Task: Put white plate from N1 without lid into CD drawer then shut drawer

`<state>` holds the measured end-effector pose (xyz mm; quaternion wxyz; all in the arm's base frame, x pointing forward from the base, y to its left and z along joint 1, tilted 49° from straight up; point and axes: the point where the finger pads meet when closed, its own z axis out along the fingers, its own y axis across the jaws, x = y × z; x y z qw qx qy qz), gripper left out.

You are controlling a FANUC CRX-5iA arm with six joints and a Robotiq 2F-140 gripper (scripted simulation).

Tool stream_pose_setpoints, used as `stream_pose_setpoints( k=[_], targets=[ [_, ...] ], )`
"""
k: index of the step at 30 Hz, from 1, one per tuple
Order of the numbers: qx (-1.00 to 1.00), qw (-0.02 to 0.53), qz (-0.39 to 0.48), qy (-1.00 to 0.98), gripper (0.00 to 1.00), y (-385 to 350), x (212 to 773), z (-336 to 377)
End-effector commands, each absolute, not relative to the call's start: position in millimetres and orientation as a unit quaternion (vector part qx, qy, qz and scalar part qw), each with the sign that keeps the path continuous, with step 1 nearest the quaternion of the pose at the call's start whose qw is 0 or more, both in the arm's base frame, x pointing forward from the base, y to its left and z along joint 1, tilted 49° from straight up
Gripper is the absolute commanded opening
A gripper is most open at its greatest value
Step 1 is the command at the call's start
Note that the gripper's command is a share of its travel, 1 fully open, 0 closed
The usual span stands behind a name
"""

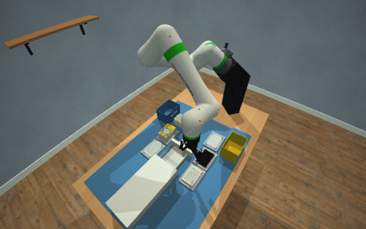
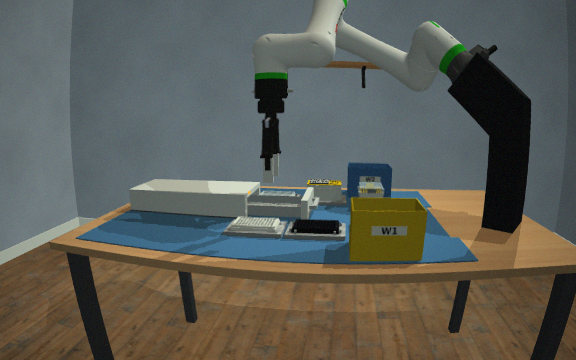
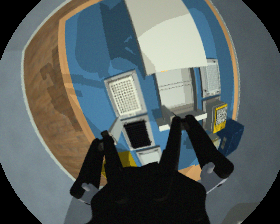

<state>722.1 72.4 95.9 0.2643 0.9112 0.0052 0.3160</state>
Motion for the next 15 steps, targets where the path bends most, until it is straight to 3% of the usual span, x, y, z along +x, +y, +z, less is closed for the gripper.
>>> stream_pose_setpoints(
  k=[1, 15],
  targets=[
    [0.911, 0.264, 0.316, 0.005, 0.66, 82.1, 730.1, 96.6],
    [0.911, 0.264, 0.316, 0.005, 0.66, 118.8, 759.8, 98.5]
  ],
)
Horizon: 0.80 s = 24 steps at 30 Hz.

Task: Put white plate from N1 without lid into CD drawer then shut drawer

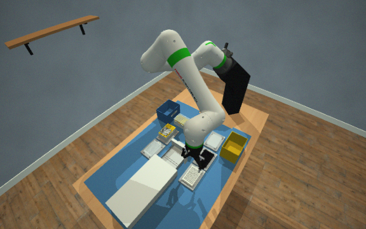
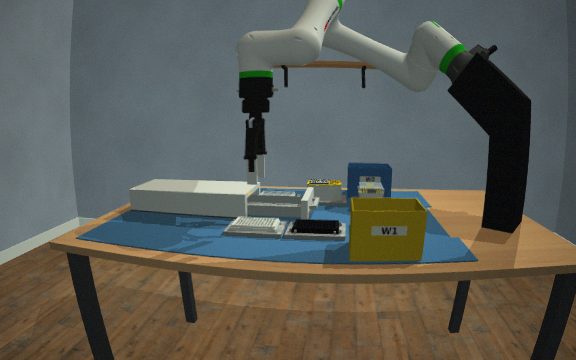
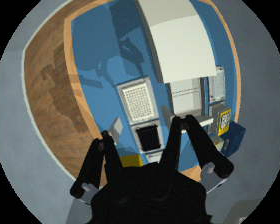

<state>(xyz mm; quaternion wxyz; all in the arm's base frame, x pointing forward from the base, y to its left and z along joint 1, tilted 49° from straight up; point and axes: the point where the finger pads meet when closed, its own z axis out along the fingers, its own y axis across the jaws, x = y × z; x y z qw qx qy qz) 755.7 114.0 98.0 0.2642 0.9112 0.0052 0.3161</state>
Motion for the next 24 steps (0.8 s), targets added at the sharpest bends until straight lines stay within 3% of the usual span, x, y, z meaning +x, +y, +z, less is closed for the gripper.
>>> stream_pose_setpoints(
  k=[1, 24],
  targets=[
    [0.911, 0.264, 0.316, 0.005, 0.66, 118.8, 759.8, 98.5],
    [0.911, 0.264, 0.316, 0.005, 0.66, 109.9, 770.6, 86.2]
  ],
)
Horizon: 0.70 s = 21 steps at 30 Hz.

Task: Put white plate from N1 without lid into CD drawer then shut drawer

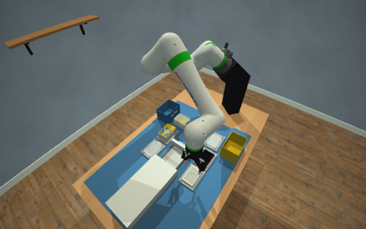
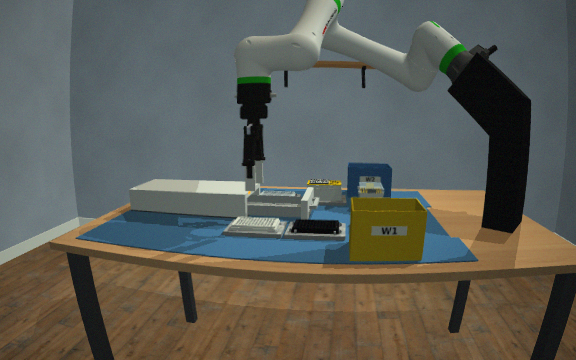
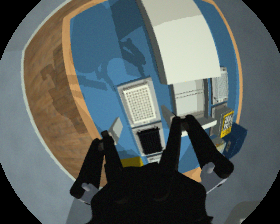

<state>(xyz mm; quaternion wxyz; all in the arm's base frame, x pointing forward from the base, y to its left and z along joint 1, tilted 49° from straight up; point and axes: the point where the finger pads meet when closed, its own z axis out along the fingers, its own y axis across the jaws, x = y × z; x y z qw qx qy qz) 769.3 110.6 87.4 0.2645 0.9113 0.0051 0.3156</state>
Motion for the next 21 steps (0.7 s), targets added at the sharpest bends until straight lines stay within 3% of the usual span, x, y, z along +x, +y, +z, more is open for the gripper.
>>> stream_pose_setpoints(
  k=[1, 21],
  targets=[
    [0.911, 0.264, 0.316, 0.005, 0.66, 109.3, 771.4, 85.3],
    [0.911, 0.264, 0.316, 0.005, 0.66, 97.8, 785.2, 69.4]
  ],
)
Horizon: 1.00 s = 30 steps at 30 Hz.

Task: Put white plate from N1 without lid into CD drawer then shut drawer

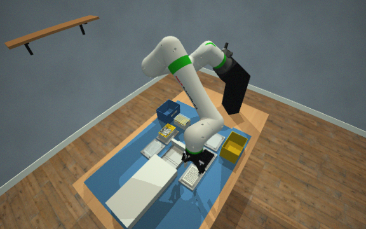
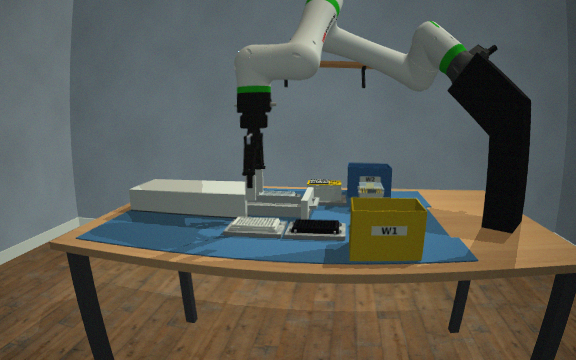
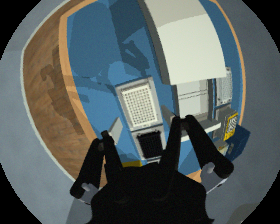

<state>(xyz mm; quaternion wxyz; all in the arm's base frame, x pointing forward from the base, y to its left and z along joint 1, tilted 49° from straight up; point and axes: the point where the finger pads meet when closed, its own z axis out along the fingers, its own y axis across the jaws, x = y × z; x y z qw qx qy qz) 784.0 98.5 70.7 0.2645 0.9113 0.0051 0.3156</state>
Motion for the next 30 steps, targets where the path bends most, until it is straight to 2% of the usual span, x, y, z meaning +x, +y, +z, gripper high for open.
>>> stream_pose_setpoints(
  k=[1, 30],
  targets=[
    [0.911, 0.264, 0.316, 0.005, 0.66, 97.1, 786.0, 68.5],
    [0.911, 0.264, 0.316, 0.005, 0.66, 81.2, 805.3, 46.5]
  ],
)
